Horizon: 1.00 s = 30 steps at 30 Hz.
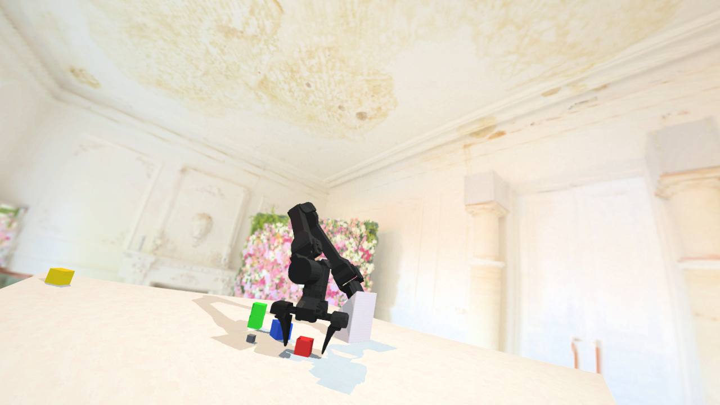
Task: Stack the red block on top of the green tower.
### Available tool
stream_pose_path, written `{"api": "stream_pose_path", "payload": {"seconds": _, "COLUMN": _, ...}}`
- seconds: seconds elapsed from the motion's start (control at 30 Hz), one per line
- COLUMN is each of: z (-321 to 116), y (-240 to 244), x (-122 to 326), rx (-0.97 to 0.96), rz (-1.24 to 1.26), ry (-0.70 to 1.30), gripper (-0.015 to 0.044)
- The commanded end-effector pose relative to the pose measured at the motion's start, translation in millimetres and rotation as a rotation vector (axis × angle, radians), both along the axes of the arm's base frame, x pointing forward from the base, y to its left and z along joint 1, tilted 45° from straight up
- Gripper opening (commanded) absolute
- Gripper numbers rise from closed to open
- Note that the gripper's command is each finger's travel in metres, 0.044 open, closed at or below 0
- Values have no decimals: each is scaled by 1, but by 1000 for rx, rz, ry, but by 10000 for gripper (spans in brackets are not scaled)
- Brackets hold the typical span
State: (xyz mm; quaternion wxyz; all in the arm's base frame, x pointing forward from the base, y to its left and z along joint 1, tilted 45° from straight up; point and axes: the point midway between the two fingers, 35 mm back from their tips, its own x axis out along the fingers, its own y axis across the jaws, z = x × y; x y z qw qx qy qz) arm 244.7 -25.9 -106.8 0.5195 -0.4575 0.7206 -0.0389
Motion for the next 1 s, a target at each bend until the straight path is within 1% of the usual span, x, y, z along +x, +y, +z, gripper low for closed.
{"api": "stream_pose_path", "payload": {"seconds": 0.0, "z": 0, "y": -1, "x": 0, "rx": -3, "rz": 3, "ry": 1, "gripper": 440}}
{"api": "stream_pose_path", "payload": {"seconds": 0.17, "z": 0, "y": -1, "x": 0, "rx": -3, "rz": 3, "ry": 1, "gripper": 440}}
{"api": "stream_pose_path", "payload": {"seconds": 0.53, "z": 0, "y": -1, "x": 0, "rx": -3, "rz": 3, "ry": 1, "gripper": 151}}
{"api": "stream_pose_path", "payload": {"seconds": 0.77, "z": 0, "y": -1, "x": 0, "rx": -3, "rz": 3, "ry": 1, "gripper": 105}}
{"api": "stream_pose_path", "payload": {"seconds": 0.9, "z": 7, "y": 7, "x": 1, "rx": -2, "rz": 3, "ry": 1, "gripper": 0}}
{"api": "stream_pose_path", "payload": {"seconds": 0.97, "z": 13, "y": 13, "x": 1, "rx": -1, "rz": 3, "ry": 1, "gripper": 0}}
